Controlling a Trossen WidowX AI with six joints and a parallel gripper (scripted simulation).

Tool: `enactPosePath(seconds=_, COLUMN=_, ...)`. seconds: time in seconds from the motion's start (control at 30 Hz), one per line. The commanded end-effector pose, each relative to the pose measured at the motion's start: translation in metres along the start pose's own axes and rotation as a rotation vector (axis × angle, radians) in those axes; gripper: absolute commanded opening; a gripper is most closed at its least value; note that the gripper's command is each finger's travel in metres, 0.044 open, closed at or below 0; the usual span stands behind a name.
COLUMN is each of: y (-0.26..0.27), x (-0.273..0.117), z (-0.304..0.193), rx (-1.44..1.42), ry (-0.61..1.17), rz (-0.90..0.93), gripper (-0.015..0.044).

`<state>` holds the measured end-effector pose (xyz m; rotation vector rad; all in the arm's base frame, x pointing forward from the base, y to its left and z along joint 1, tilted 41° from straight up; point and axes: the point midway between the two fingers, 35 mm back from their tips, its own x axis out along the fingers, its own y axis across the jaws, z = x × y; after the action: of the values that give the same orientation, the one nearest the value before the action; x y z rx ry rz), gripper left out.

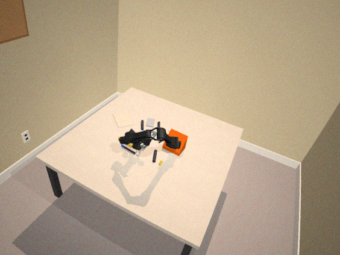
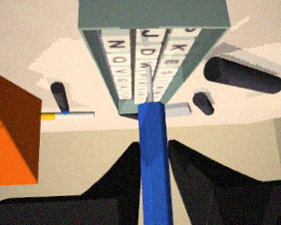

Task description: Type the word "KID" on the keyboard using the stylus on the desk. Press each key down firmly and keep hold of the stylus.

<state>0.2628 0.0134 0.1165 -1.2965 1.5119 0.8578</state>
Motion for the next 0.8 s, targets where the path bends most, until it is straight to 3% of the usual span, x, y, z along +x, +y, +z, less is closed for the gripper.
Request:
enactPosePath(seconds=0.0, y=0.0003, x=0.0012, z=0.0026, rx=0.003, ry=-0.003, rz=0.001, gripper=0.0081)
enactPosePath(seconds=0.77, y=0.0003, x=0.0059, z=0.0108, rx=0.003, ry=-0.004, rz=0.001, gripper=0.0081)
